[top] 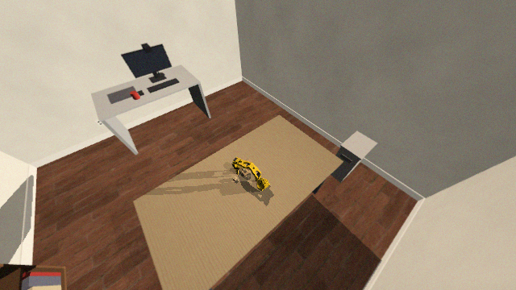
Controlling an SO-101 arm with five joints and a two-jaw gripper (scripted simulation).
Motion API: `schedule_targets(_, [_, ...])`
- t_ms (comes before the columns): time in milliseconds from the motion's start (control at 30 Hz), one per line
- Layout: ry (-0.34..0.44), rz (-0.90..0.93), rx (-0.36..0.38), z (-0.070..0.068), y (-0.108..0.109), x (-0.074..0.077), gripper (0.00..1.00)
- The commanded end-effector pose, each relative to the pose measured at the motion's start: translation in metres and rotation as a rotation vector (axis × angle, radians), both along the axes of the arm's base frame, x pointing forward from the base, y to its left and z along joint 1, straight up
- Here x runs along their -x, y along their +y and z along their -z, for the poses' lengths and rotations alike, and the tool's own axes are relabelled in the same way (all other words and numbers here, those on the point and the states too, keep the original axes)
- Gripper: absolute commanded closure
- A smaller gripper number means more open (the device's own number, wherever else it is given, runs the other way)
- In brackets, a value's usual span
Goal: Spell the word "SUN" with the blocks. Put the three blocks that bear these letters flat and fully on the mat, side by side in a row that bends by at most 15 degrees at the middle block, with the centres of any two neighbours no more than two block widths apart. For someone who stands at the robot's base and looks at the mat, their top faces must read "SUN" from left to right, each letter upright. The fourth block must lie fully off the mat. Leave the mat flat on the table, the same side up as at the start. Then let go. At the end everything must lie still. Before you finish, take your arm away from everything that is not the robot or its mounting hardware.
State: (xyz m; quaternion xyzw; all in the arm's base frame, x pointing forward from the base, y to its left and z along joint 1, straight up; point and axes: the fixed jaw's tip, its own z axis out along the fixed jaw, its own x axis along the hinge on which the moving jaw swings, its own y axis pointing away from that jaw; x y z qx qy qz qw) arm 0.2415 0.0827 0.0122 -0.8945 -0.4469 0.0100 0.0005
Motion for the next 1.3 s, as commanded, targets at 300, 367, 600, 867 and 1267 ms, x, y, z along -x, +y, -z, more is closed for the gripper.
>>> schedule_targets(300, [-0.088, -0.008, -0.035, -0.0185, 0.0067, -0.0083, 0.72])
schedule_targets(367, [-0.088, -0.008, -0.035, -0.0185, 0.0069, -0.0080, 0.73])
schedule_targets(600, [-0.088, -0.008, -0.036, -0.0184, 0.0089, -0.0056, 0.78])
schedule_targets(867, [-0.087, -0.008, -0.036, -0.0183, 0.0108, -0.0032, 0.83])
schedule_targets(1267, [-0.087, -0.008, -0.037, -0.0182, 0.0121, -0.0014, 0.87])
